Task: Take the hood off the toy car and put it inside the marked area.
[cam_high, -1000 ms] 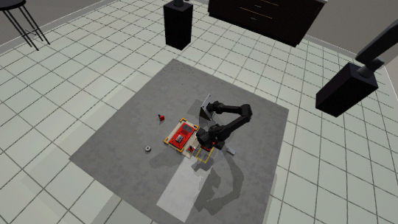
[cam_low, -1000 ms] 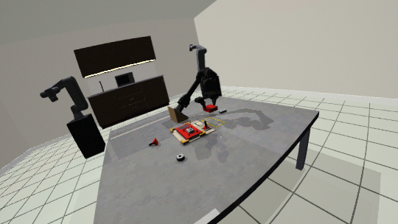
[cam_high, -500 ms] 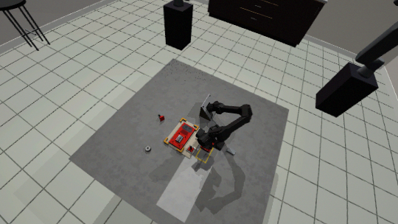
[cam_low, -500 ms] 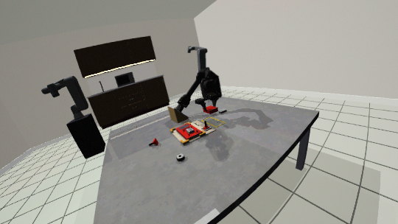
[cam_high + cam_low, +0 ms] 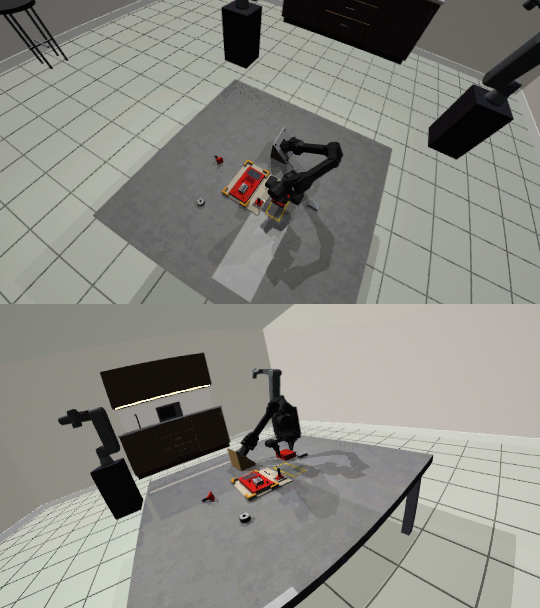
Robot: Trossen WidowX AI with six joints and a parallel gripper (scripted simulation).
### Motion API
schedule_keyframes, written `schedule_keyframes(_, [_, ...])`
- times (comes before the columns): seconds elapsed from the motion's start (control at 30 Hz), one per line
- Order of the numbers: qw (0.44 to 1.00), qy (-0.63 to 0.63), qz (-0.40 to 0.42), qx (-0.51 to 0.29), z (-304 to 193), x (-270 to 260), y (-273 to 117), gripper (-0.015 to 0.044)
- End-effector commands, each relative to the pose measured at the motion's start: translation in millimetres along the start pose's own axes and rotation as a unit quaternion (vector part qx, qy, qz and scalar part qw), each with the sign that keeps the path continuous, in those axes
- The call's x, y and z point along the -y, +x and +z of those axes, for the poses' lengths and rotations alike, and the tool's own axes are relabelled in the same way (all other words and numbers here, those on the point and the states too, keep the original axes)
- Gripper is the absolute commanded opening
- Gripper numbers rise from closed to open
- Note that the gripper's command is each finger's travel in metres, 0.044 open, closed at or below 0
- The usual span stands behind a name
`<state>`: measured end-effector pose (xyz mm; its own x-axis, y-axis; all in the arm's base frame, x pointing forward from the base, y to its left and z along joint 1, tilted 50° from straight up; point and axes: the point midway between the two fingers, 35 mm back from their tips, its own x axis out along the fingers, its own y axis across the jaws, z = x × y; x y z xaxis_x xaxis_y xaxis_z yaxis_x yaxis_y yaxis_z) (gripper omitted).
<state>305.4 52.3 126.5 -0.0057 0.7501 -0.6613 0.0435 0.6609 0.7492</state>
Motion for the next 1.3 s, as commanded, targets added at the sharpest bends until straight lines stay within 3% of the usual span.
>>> schedule_keyframes(0.0, [1.0,0.002,0.003,0.0,0.0,-0.6,3.2,0.0])
schedule_keyframes(1.27, [1.0,0.001,0.003,0.001,0.1,-1.3,27.3,0.0])
